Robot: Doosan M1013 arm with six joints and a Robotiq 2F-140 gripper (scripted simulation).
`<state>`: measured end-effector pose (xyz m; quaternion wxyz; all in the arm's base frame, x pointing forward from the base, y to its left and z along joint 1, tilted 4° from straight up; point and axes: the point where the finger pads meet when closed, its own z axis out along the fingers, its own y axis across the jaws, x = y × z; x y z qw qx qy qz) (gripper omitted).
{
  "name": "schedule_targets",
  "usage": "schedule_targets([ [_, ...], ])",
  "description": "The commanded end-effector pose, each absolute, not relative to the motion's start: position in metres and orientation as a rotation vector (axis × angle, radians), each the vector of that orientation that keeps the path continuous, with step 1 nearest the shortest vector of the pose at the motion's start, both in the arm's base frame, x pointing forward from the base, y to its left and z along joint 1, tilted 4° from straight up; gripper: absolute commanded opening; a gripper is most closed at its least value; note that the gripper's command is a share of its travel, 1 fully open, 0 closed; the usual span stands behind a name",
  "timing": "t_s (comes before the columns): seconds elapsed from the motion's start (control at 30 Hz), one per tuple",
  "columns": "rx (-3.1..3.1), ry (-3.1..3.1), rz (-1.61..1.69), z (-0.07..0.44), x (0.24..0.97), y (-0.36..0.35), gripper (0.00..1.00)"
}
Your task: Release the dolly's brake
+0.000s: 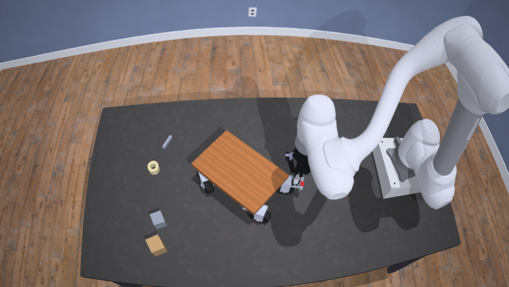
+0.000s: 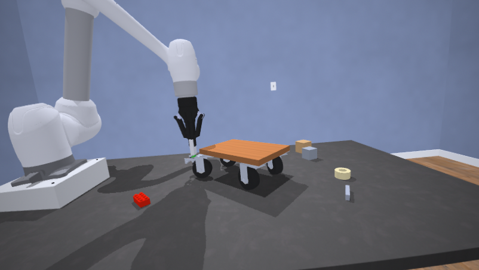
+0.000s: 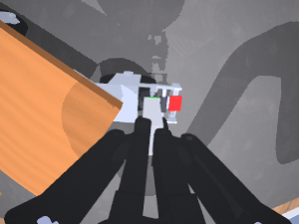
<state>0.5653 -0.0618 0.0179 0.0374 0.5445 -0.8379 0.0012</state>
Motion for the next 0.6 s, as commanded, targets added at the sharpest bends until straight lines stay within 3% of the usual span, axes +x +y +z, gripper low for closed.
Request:
schedule_targets([
  [0.0, 1.665, -2.572, 0.003, 0.0156, 0.5635, -0.0635, 0.0],
  [0.57, 1.665, -2.572, 0.003, 0.0157, 0.5621, -0.0648, 0.0],
])
